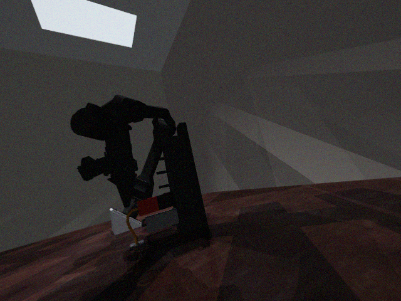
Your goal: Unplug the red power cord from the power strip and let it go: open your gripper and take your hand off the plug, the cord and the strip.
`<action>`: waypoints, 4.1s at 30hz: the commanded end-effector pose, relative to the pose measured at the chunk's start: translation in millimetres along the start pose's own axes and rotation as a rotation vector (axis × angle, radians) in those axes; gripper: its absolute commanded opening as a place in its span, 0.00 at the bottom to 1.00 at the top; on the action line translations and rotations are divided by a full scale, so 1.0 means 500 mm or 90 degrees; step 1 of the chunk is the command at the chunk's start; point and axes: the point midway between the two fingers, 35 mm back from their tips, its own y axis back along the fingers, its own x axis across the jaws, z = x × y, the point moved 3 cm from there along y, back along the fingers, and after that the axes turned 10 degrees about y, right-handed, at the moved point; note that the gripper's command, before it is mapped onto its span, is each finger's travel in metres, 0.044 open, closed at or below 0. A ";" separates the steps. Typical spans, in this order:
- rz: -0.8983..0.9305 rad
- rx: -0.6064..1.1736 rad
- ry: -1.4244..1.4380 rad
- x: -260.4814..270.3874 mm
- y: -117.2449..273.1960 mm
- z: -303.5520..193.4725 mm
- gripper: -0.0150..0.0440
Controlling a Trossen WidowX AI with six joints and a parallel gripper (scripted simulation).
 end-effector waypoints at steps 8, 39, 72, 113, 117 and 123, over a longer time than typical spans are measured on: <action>0.006 0.000 -0.019 -0.001 0.017 0.000 0.53; 0.006 0.001 -0.019 0.012 0.017 -0.073 0.53; 0.008 -0.002 -0.014 0.015 -0.002 -0.065 0.25; 0.006 -0.002 -0.019 -0.021 0.019 0.096 1.00; 0.006 -0.002 -0.019 -0.021 0.019 0.096 1.00; 0.006 -0.002 -0.019 -0.021 0.019 0.096 1.00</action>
